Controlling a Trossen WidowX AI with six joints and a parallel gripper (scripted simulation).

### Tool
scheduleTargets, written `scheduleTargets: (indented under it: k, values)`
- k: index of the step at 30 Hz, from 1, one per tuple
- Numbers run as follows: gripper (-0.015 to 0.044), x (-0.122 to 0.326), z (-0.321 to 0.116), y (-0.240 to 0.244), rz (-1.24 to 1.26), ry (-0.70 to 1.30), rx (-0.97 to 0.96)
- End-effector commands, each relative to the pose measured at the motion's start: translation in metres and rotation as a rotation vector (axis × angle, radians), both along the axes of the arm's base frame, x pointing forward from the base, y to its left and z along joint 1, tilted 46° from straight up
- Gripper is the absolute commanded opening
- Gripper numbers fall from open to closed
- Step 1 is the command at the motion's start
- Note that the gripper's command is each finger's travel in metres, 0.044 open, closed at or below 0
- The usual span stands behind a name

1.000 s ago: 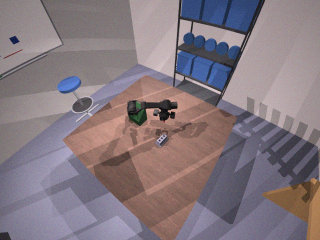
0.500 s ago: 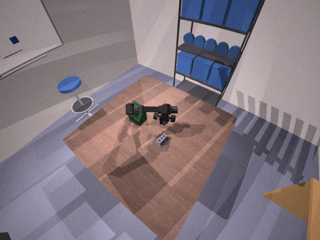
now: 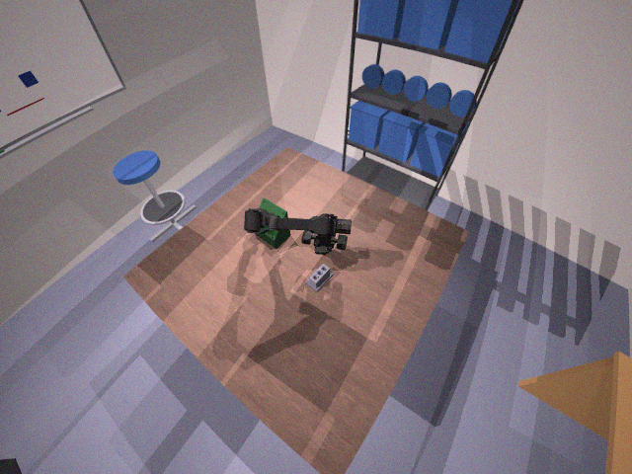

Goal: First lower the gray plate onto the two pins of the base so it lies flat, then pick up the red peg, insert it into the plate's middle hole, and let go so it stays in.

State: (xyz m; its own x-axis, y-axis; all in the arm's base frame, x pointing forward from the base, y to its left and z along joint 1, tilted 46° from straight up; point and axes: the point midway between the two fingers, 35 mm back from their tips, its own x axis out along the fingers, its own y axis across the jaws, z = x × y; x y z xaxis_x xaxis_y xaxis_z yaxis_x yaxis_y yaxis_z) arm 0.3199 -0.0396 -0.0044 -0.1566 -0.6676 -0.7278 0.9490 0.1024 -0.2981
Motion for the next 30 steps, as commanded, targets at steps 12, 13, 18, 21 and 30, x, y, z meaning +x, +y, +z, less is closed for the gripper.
scheduleTargets:
  k: [12, 13, 18, 21, 30]
  values:
    - [0.0, 0.015, 0.031, -0.032, 0.007, -0.01, -0.02]
    - [0.0, 0.015, 0.033, -0.034, 0.007, -0.01, -0.021]
    - [0.0, 0.018, 0.042, -0.046, 0.006, -0.009, -0.03]
    - [0.0, 0.019, 0.048, -0.053, 0.006, -0.009, -0.035]
    - [0.0, 0.021, 0.056, -0.062, 0.004, -0.007, -0.043]
